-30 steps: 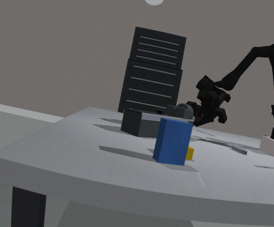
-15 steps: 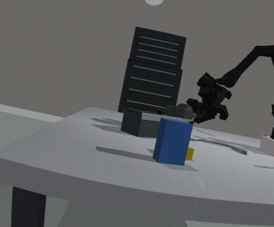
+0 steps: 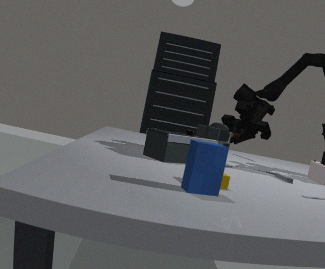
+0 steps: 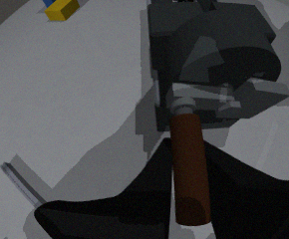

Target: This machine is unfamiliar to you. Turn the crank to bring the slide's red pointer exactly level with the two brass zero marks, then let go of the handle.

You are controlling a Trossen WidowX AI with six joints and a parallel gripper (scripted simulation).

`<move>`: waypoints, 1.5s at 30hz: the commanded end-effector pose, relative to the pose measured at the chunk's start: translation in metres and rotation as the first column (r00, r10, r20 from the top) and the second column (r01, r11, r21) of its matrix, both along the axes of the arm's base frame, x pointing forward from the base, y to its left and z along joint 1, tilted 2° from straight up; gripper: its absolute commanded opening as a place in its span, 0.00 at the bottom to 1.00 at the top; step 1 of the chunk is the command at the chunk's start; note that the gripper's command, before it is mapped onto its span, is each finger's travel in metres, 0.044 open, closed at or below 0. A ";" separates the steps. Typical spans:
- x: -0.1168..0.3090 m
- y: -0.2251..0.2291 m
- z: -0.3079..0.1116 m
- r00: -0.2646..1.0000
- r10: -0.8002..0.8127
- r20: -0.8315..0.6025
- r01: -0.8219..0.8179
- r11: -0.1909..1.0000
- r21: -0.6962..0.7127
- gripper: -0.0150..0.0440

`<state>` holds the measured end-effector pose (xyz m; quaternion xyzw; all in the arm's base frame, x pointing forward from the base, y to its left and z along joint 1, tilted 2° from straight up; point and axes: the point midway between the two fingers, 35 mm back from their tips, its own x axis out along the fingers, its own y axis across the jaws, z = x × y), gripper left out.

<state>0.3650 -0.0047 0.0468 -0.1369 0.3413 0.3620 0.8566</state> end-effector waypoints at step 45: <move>0.005 -0.007 0.017 1.000 0.002 0.018 -0.002 1.000 0.003 0.25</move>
